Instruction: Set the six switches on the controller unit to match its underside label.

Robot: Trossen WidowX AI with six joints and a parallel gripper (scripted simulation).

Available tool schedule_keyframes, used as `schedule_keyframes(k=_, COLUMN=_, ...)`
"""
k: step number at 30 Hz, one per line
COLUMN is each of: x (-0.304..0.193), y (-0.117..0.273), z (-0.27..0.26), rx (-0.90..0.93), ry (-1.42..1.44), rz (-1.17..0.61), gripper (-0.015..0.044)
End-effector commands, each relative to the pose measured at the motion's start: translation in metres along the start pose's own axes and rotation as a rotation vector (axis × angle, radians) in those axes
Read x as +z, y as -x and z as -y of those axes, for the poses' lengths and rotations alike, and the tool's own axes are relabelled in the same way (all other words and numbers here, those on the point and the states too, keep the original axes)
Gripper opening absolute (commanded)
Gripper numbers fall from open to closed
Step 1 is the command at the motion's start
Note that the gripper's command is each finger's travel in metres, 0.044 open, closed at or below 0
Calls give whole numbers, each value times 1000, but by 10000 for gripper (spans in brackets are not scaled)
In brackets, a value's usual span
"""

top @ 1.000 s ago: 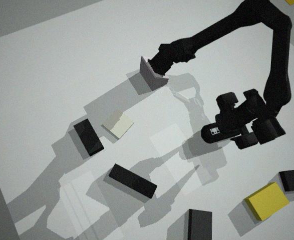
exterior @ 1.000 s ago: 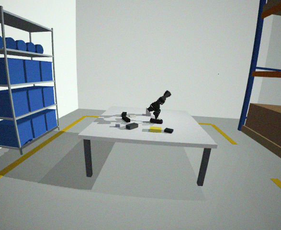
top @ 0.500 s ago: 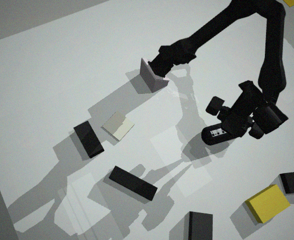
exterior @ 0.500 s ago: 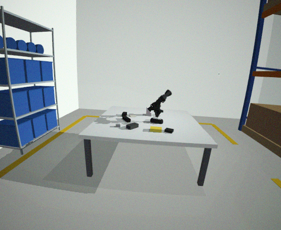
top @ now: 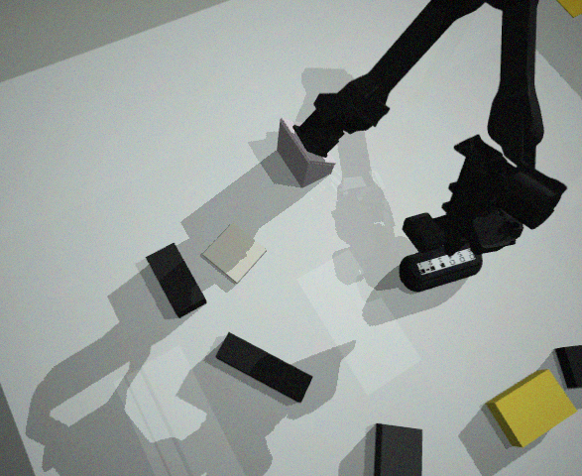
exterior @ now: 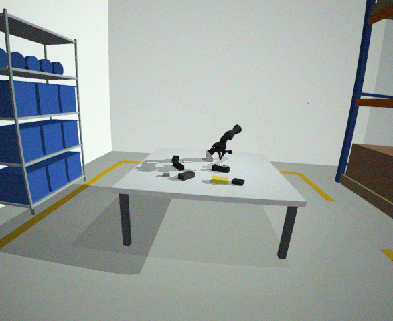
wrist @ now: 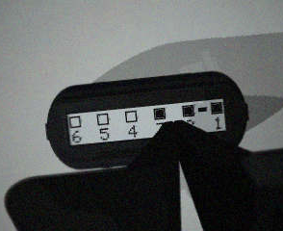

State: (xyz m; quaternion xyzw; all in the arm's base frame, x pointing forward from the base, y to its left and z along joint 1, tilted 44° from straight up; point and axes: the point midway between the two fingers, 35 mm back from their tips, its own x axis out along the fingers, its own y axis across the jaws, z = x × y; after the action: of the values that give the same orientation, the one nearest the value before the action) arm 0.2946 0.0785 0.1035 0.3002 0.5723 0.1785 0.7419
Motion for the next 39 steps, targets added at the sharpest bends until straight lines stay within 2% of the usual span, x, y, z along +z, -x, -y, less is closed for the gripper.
schedule_keyframes(k=1, x=1, y=1, z=1, rx=-5, ry=46, rz=15, gripper=0)
schedule_keyframes(k=15, x=1, y=1, z=1, rx=-5, ry=46, rz=15, gripper=0)
schedule_keyframes(k=19, x=2, y=1, z=-3, rx=-1, ry=-55, rz=-10, gripper=105)
schedule_keyframes(k=32, x=11, y=-5, z=-41, rx=-81, ry=-944, rz=-223, gripper=440)
schedule_keyframes(k=39, x=14, y=-8, z=-61, rx=-207, ry=-1419, rz=-311, gripper=440)
